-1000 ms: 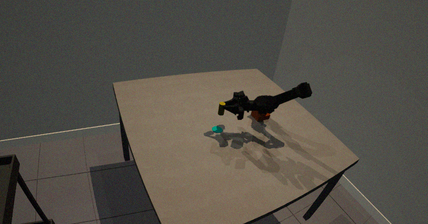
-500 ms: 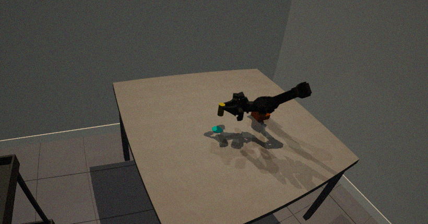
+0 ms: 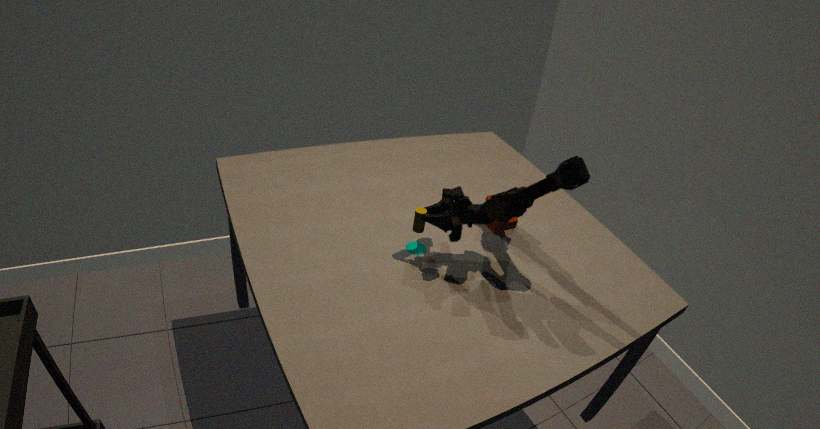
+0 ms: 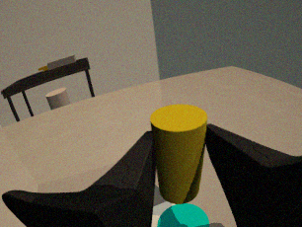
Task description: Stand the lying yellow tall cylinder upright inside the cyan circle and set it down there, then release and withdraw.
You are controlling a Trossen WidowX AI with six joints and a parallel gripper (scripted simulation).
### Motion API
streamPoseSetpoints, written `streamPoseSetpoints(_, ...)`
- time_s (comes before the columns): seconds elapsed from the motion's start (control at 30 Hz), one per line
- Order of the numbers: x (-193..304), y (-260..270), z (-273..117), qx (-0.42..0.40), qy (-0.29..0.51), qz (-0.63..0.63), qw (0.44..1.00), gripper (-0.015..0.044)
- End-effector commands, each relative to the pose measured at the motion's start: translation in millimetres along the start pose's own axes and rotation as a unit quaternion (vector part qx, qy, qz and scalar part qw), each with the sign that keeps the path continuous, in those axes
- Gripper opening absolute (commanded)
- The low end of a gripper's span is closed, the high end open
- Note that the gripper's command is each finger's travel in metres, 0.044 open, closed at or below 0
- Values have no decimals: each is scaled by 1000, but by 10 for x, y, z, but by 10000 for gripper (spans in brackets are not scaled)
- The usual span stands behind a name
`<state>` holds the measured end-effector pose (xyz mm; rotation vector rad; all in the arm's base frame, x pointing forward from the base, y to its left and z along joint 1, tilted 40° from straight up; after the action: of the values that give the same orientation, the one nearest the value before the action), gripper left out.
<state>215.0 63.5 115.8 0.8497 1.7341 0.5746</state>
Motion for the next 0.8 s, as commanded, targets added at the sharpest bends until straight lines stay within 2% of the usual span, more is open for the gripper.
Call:
streamPoseSetpoints(0.0,89,-42,0,5,1,1,1000,105)
streamPoseSetpoints(0.77,511,-163,-41,3,0,0,1000,105)
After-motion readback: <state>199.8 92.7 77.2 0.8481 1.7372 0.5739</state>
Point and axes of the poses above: the point midway between the two fingers, 35 mm back from their tips, its own z axis out along the fingers, its own y axis across the jaws, x = y × z, the point moved 10 cm from there along -z, back along the fingers, and after that the axes turned 11 degrees about z, right-handed, at the moved point
